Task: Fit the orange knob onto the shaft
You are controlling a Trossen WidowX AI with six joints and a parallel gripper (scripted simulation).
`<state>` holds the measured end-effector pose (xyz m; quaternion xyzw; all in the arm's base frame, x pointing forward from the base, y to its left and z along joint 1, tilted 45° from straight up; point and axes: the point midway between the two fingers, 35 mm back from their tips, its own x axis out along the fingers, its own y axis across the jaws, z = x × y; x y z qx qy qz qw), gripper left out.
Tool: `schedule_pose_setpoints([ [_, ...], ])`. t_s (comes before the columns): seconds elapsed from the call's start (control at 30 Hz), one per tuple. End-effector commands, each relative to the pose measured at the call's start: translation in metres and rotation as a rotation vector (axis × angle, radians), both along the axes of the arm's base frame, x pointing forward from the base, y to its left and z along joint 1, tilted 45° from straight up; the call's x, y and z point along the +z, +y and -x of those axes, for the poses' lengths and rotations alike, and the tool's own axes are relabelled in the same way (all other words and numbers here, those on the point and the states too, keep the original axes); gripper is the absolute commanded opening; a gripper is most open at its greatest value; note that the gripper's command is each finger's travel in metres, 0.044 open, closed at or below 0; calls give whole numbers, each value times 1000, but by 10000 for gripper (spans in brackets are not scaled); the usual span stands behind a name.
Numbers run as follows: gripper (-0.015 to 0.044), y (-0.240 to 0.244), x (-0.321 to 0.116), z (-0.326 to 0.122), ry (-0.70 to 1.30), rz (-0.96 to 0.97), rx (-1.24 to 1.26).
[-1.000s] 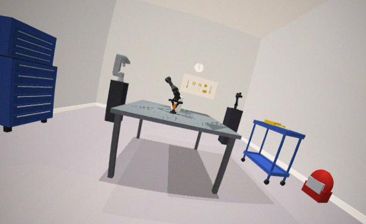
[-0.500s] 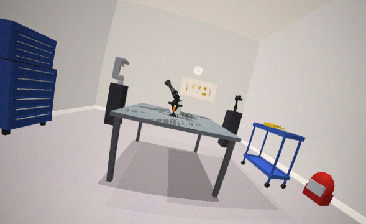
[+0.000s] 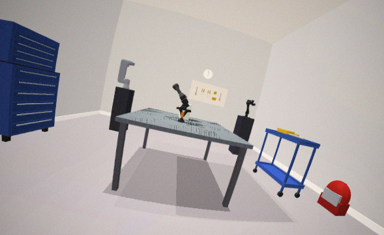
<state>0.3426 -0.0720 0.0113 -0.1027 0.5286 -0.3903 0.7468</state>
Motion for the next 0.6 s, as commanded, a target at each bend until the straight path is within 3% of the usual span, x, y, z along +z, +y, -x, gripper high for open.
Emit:
schedule_pose_setpoints([
  [0.0, 0, 2, 0, 1, 1, -1, 1],
  [0.57, 0, 0, 0, -1, -144, -30, -148],
])
